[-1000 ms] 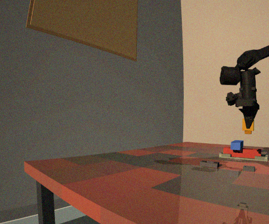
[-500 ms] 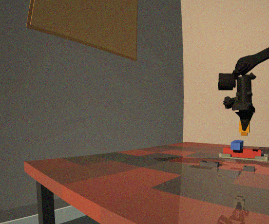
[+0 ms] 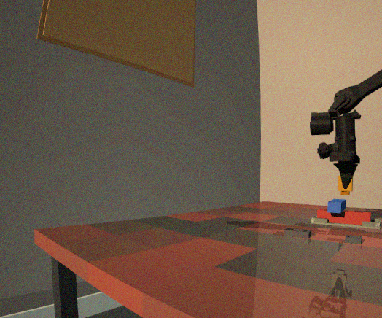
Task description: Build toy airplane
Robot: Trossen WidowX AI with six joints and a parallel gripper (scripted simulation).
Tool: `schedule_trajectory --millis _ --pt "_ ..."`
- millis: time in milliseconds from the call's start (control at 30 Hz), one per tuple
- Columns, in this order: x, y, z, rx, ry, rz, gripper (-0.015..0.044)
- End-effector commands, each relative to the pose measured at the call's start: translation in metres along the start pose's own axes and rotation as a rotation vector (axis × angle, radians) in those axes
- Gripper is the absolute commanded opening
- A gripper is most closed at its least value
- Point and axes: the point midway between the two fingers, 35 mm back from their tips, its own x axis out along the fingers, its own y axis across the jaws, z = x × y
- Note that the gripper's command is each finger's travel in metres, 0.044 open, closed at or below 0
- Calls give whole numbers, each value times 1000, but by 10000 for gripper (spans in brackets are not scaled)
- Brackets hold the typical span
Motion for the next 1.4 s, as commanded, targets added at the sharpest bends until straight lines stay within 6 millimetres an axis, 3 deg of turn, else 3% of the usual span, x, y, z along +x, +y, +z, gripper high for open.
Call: schedule_trajectory --millis 0,667,1367 --pt "3 -11 1 -6 2 4 0" --pt "15 -76 -4 -22 2 -5 0" --pt "26 -141 -28 -40 2 -15 0"
